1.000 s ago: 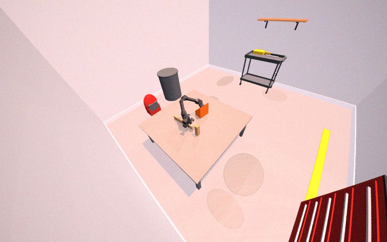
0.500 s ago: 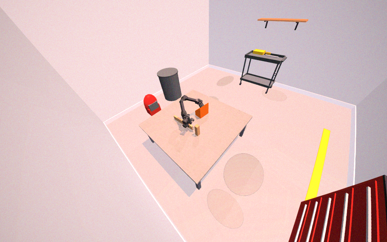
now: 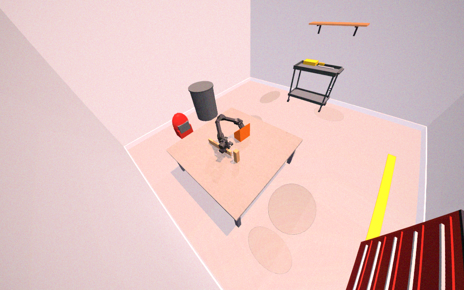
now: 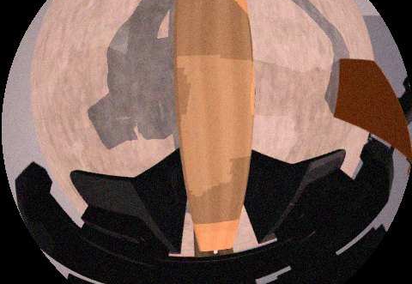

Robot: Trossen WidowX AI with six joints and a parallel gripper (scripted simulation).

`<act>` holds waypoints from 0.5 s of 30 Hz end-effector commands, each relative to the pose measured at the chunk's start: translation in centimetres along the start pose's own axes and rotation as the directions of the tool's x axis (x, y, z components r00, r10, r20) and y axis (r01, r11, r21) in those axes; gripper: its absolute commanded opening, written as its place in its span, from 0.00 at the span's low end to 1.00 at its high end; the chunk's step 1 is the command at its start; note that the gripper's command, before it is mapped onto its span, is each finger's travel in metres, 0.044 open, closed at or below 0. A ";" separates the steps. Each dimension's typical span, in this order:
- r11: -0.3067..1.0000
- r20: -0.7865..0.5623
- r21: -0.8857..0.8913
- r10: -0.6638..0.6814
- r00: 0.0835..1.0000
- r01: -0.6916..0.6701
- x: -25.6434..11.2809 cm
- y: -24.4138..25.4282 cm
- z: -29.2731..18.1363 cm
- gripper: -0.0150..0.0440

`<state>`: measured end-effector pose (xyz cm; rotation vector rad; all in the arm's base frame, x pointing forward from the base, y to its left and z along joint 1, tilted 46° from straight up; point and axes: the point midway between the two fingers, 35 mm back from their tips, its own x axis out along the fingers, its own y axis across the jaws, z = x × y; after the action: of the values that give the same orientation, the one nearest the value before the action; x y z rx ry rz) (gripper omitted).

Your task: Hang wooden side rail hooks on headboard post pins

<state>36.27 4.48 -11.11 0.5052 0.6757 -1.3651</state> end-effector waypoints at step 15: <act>1.000 -0.004 -0.006 0.010 1.000 -0.010 -0.5 0.0 -0.6 0.25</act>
<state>36.25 4.63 -11.17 0.5067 0.6766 -1.3644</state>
